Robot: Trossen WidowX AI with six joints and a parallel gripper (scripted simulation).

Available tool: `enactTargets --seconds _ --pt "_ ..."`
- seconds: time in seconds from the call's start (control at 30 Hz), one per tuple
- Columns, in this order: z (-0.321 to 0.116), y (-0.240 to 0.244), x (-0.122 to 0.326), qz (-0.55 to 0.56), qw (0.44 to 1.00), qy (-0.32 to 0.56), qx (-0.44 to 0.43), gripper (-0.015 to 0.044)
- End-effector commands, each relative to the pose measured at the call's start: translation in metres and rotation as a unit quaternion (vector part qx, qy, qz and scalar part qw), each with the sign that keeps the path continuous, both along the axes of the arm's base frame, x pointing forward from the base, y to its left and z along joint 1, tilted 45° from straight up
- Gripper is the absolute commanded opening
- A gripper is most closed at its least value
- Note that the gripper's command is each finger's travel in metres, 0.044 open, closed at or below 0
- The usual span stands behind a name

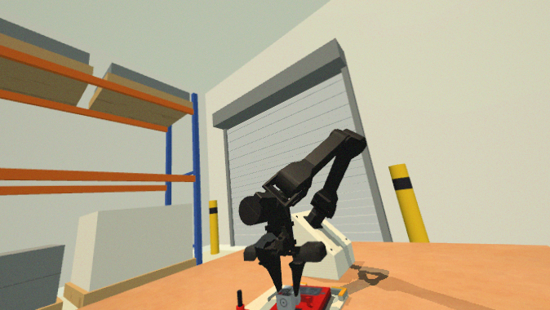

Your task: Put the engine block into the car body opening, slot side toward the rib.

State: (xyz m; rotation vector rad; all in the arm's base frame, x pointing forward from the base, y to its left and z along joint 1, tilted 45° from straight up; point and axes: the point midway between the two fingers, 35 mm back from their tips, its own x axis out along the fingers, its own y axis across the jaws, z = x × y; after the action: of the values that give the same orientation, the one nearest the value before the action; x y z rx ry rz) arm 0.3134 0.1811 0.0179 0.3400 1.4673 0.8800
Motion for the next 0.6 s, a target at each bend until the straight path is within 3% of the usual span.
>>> enactTargets --seconds 0.0,0.57 --pt "-0.0015 0.0006 -0.0008 -0.001 1.000 0.003 0.001 0.0158" --pt "-0.0027 0.0015 -0.0010 -0.001 1.000 0.003 0.001 0.0158"
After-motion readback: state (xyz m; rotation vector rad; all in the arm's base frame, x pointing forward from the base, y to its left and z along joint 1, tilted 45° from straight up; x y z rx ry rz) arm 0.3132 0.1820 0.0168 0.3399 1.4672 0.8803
